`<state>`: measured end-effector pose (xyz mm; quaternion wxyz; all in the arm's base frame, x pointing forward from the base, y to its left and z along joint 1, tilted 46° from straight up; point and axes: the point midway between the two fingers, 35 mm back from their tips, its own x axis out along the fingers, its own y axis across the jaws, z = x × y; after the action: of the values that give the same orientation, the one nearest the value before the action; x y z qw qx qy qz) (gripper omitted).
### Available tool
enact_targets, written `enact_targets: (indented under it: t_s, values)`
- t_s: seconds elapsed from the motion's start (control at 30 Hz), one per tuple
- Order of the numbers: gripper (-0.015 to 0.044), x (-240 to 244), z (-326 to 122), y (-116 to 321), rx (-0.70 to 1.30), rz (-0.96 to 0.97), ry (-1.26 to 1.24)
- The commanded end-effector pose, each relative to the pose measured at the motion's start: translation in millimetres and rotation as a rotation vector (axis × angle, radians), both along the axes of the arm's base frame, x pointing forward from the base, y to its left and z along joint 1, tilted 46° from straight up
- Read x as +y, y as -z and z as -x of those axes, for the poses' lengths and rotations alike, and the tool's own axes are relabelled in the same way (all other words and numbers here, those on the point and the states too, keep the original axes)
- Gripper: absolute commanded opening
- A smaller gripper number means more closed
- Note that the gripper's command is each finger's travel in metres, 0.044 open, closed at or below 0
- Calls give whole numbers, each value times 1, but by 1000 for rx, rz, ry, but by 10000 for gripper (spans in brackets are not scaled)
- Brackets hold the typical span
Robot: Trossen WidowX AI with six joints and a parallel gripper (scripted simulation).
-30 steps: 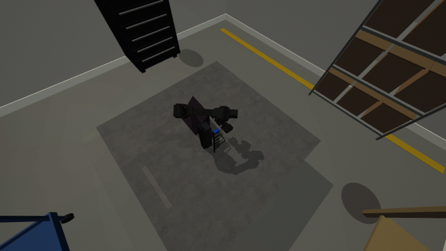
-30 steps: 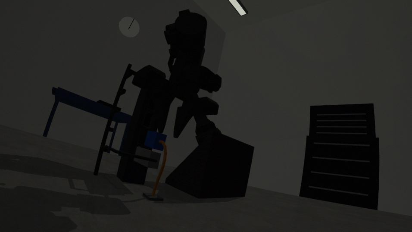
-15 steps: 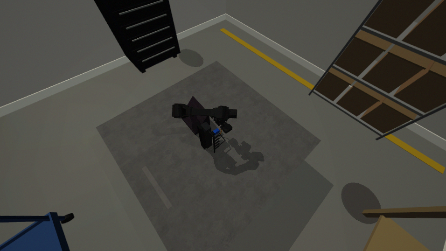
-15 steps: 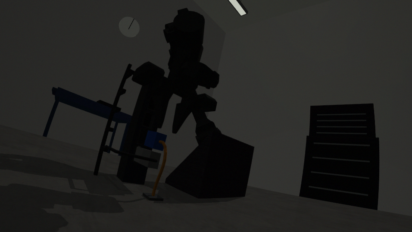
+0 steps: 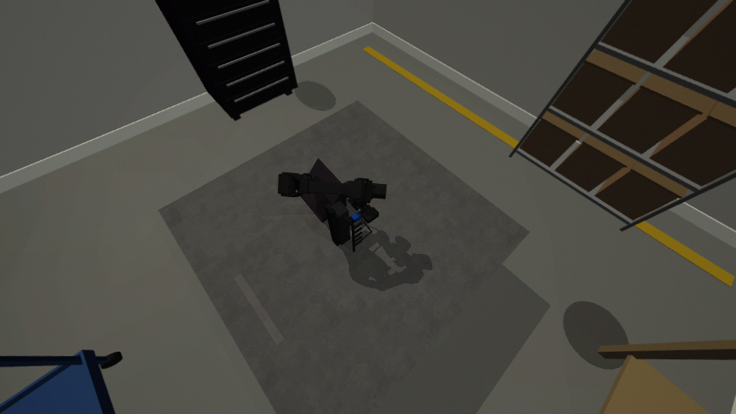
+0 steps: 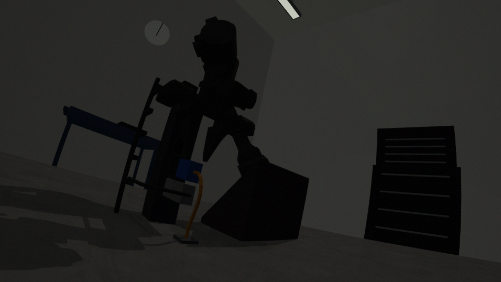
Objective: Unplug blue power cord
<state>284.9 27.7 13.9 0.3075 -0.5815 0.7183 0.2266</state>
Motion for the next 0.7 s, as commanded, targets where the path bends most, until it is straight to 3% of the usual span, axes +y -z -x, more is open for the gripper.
enact_targets:
  t_s: [0.0,0.67]
  values:
    - [160,-7,3,-4,9,8,-1]
    - [160,-16,5,3,9,9,-1]
